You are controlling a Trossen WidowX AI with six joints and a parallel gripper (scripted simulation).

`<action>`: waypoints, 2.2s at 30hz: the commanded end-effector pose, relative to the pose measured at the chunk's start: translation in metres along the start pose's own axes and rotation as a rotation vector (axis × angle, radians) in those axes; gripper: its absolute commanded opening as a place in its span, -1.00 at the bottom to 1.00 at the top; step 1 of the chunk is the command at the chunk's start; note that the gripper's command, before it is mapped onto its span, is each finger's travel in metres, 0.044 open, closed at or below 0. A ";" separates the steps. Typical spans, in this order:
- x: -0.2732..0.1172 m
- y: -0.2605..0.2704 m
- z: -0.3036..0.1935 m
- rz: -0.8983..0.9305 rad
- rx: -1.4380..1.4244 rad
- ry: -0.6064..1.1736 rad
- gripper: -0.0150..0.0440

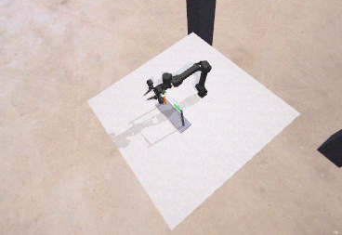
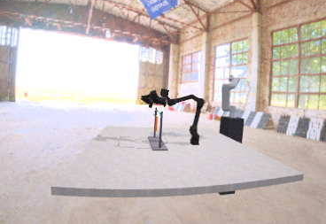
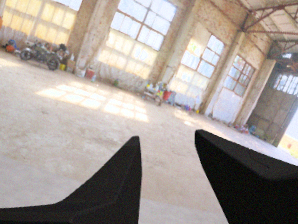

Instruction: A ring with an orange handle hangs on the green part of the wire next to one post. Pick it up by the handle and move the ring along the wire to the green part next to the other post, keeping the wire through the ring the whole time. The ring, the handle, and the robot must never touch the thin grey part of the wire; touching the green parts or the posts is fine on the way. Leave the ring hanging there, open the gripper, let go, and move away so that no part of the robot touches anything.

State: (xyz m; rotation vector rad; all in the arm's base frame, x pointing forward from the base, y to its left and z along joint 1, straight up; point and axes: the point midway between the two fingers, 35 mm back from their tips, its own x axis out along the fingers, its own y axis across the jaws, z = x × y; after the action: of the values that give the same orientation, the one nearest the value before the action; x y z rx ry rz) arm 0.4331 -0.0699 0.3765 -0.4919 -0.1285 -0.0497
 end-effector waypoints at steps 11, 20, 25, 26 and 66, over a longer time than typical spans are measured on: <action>-0.088 -0.096 -0.050 -0.170 -0.034 0.118 0.05; -0.119 -0.088 -0.093 -0.150 0.015 0.188 0.05; -0.143 -0.065 -0.133 -0.092 0.095 0.249 0.05; -0.148 -0.059 -0.140 -0.078 0.111 0.259 0.05; -0.207 0.087 -0.212 0.125 0.478 0.288 0.05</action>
State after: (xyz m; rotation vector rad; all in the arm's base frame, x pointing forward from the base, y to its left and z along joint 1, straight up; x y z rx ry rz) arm 0.2465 -0.0929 0.1119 -0.0186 0.1990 0.0378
